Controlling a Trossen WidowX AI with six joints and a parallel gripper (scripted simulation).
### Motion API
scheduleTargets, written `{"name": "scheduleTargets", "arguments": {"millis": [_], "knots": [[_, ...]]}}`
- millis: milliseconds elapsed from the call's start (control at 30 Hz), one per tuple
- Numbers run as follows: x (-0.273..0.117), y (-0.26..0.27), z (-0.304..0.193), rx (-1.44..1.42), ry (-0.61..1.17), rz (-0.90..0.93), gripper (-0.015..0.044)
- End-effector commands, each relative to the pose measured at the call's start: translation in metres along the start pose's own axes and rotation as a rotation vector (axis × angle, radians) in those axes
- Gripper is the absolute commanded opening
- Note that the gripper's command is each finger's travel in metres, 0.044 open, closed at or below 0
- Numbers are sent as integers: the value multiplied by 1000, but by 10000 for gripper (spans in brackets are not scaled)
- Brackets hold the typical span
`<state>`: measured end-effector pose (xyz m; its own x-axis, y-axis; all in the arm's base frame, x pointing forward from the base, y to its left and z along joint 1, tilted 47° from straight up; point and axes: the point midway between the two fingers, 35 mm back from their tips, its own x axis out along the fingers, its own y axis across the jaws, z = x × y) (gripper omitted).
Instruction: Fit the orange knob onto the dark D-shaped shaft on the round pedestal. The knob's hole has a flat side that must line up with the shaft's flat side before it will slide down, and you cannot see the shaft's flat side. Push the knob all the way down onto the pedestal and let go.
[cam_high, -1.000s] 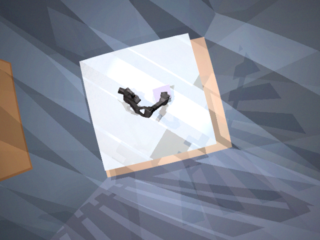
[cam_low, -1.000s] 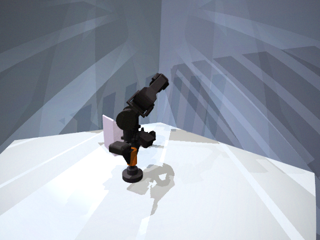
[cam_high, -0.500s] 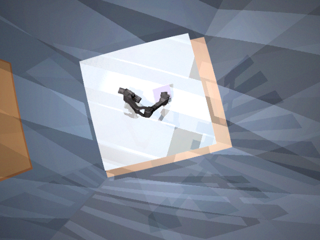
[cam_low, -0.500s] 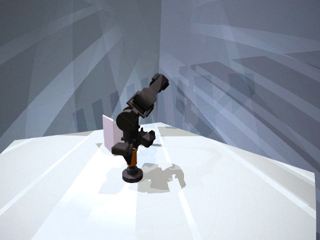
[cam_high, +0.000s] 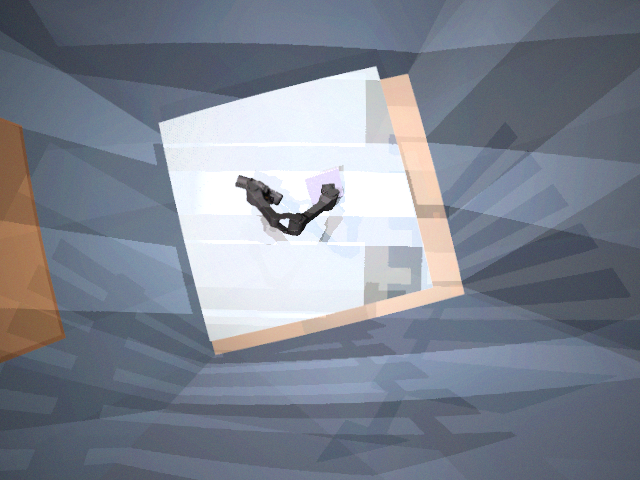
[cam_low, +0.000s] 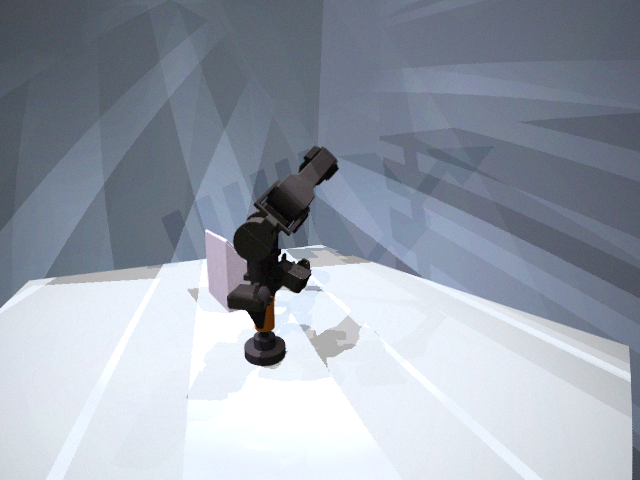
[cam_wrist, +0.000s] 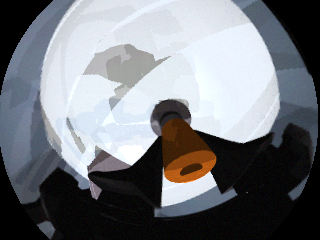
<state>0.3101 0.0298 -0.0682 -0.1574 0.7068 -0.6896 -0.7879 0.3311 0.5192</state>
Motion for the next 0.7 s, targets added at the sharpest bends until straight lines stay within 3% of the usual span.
{"name": "scheduleTargets", "arguments": {"millis": [0,667], "knots": [[-2,-1,0,-125,-1,-4,0],[0,-1,-1,-135,-1,-4,0]]}}
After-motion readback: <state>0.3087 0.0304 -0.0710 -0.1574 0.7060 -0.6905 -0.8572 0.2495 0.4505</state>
